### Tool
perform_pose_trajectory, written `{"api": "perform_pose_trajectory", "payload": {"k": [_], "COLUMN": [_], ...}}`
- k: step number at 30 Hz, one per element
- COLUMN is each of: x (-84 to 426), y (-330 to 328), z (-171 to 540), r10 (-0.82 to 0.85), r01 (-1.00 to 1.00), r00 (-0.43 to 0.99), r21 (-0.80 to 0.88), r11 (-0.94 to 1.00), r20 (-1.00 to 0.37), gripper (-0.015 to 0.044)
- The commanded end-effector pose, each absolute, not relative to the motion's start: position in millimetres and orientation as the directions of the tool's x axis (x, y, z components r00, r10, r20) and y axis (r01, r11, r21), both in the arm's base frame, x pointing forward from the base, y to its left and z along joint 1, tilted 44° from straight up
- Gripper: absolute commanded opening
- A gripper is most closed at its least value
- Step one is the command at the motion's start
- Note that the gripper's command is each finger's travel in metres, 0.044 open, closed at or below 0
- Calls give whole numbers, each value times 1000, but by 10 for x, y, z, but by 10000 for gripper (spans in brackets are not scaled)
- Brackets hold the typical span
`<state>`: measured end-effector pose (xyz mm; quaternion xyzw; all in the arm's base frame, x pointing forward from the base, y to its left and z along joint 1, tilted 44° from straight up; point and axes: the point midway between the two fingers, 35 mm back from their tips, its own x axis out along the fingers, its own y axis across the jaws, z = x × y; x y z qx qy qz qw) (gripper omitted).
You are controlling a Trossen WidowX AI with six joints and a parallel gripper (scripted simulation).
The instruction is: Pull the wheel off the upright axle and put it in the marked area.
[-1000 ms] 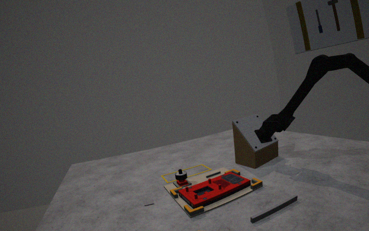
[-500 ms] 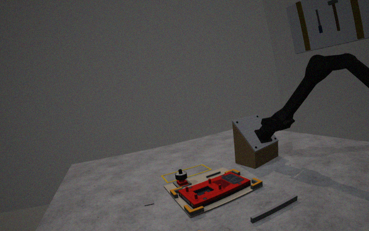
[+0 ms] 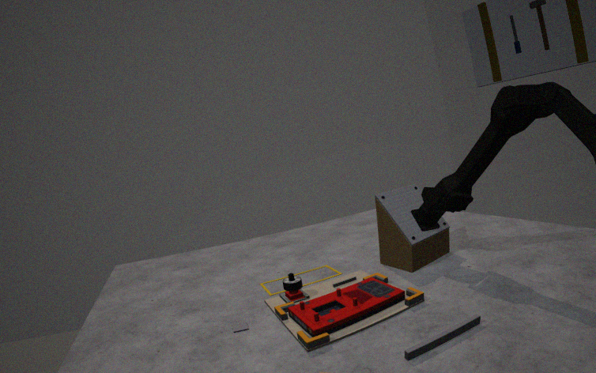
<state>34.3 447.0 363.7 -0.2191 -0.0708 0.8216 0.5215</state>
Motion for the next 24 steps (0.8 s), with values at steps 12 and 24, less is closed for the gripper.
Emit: {"api": "perform_pose_trajectory", "payload": {"k": [12, 24], "x": [1865, 2927], "y": [4207, 3600], "z": [3075, 2289], "r10": [914, 822], "r01": [-975, -968], "r00": [-34, 85], "r21": [-188, 149], "r11": [-120, 202], "r20": [-405, -563], "gripper": [300, 300]}}
